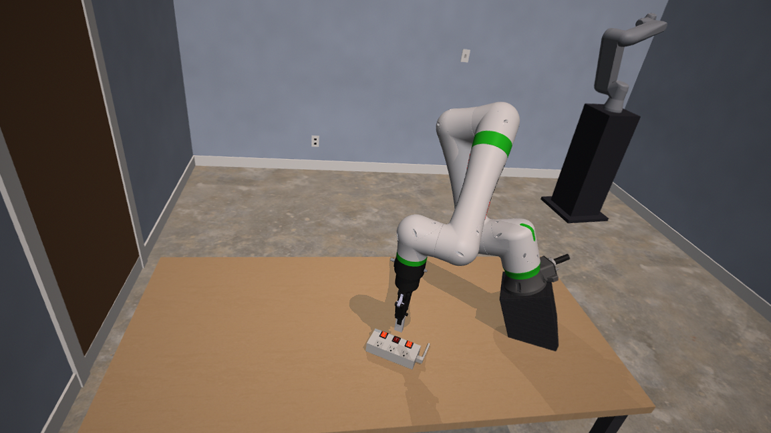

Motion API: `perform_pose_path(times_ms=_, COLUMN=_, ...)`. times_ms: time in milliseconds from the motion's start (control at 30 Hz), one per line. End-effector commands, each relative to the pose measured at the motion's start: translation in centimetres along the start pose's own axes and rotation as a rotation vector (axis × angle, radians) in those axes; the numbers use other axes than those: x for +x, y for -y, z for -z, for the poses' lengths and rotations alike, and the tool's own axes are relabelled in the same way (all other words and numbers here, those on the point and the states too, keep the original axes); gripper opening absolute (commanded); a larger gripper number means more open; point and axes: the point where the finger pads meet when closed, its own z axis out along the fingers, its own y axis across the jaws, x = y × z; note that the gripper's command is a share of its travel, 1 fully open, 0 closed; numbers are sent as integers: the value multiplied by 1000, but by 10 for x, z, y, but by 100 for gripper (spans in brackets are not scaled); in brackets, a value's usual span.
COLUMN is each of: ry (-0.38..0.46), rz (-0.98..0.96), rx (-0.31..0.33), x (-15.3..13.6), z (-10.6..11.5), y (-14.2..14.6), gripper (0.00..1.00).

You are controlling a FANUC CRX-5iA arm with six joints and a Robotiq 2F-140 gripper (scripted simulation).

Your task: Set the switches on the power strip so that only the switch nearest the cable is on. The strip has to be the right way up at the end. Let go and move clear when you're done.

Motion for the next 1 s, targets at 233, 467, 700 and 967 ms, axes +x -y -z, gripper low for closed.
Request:
perform_pose_path(times_ms=233, ry=0, rz=0, rx=0, x=0, z=1, y=0, gripper=0)
perform_pose_path(times_ms=467, ry=0, rz=0, rx=0, x=0, z=1, y=0, gripper=0)
perform_pose_path(times_ms=700, ry=0, rz=0, rx=0, x=-3, z=2, y=0, gripper=0)
perform_pose_path(times_ms=967, ry=0, rz=0, rx=0, x=-46, z=15, y=0, gripper=0)
